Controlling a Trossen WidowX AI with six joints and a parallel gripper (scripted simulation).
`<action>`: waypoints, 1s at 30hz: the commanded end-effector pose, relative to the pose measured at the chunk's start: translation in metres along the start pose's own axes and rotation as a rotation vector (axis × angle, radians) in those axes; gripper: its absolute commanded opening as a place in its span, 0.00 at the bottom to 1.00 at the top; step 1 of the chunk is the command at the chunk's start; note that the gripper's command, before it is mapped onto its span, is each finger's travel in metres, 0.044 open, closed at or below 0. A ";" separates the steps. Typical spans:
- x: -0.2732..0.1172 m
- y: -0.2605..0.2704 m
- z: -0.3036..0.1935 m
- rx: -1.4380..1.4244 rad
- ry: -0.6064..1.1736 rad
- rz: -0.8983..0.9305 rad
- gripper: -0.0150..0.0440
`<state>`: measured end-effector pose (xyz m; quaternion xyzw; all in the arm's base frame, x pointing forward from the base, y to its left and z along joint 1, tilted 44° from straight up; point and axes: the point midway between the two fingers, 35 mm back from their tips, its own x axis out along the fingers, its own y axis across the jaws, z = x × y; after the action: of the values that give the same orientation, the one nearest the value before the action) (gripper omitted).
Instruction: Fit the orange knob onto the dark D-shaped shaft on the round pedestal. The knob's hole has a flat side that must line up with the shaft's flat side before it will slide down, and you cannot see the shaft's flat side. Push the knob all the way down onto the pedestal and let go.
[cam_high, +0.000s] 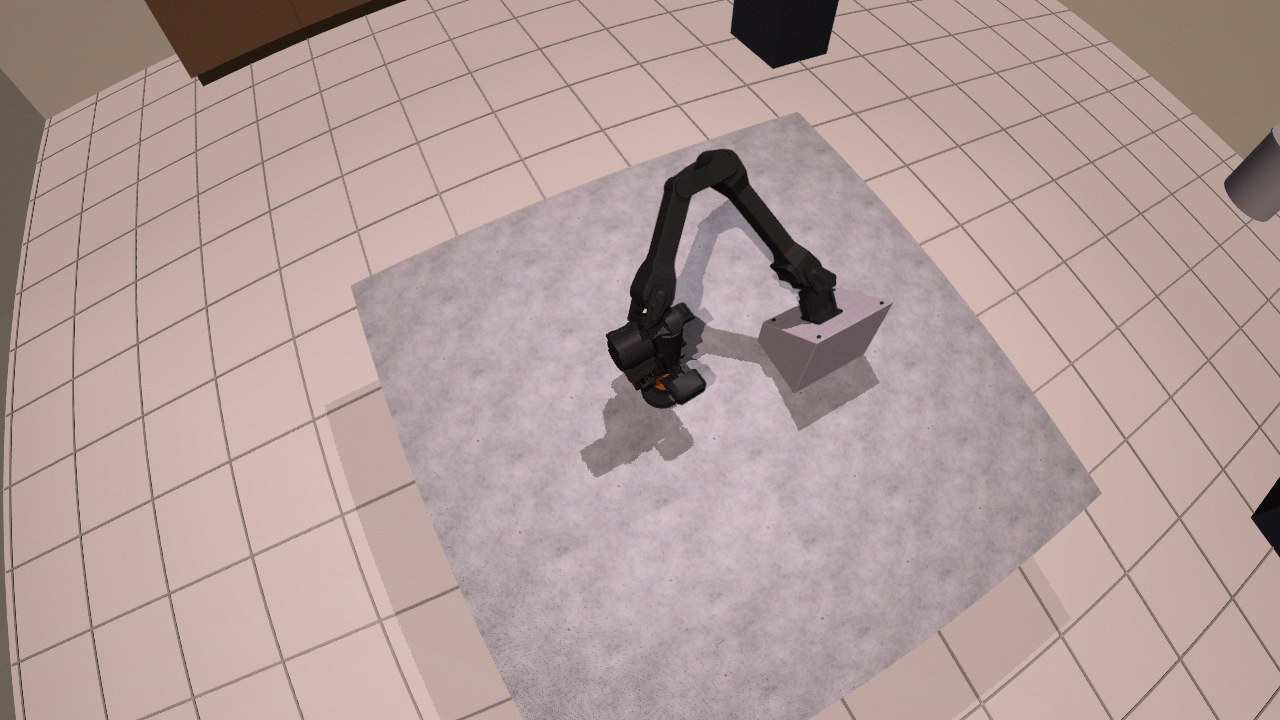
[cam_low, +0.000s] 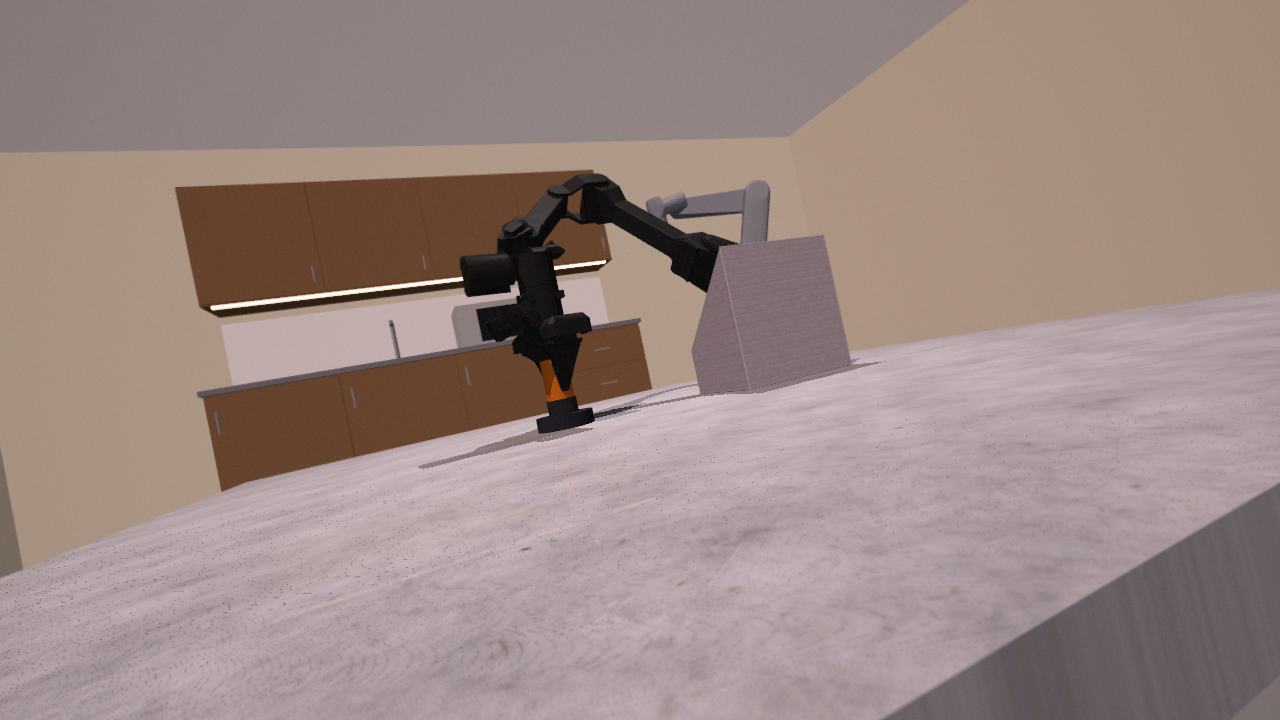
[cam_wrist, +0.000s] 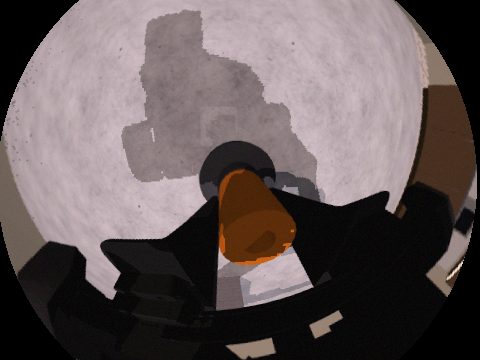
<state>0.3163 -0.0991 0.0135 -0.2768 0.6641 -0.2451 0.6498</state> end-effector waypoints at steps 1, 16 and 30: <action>0.000 0.000 0.000 0.002 0.000 0.000 0.74; -0.047 0.002 0.005 0.001 -0.001 0.007 1.00; -0.096 0.004 0.005 0.000 0.000 0.005 1.00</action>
<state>0.3214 -0.0308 0.0814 -0.2772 0.6628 -0.2426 0.6519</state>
